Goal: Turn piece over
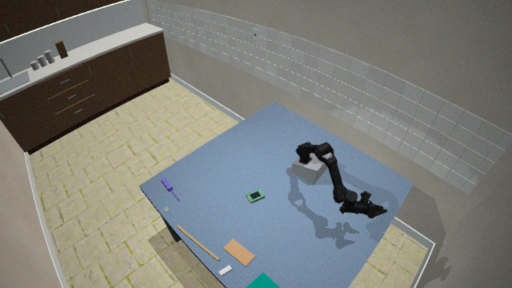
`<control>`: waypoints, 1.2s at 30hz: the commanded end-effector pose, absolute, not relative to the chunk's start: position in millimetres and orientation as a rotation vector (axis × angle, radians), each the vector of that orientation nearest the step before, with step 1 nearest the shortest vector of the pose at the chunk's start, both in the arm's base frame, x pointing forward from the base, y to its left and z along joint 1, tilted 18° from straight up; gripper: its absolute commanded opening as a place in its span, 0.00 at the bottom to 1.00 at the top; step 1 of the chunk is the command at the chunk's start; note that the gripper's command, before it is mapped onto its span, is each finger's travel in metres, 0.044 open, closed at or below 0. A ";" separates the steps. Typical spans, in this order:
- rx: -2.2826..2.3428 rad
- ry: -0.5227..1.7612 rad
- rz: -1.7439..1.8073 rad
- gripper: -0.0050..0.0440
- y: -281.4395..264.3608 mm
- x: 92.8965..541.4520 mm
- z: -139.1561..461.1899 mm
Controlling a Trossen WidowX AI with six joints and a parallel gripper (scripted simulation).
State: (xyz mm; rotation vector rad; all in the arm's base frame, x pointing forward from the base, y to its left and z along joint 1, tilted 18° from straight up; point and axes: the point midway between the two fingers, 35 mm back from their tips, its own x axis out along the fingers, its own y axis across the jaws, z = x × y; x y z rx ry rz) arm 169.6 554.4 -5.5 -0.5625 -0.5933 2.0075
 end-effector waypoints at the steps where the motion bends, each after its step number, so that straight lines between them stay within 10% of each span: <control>1: -0.563 -0.593 2.008 0.92 554.4 169.6 -5.5; 17: -0.563 -0.593 2.008 0.92 554.4 169.6 -5.5; 32: -0.469 0.443 1.390 1.00 426.6 399.3 -34.9; 36: -0.480 0.431 1.412 1.00 429.3 392.4 -42.7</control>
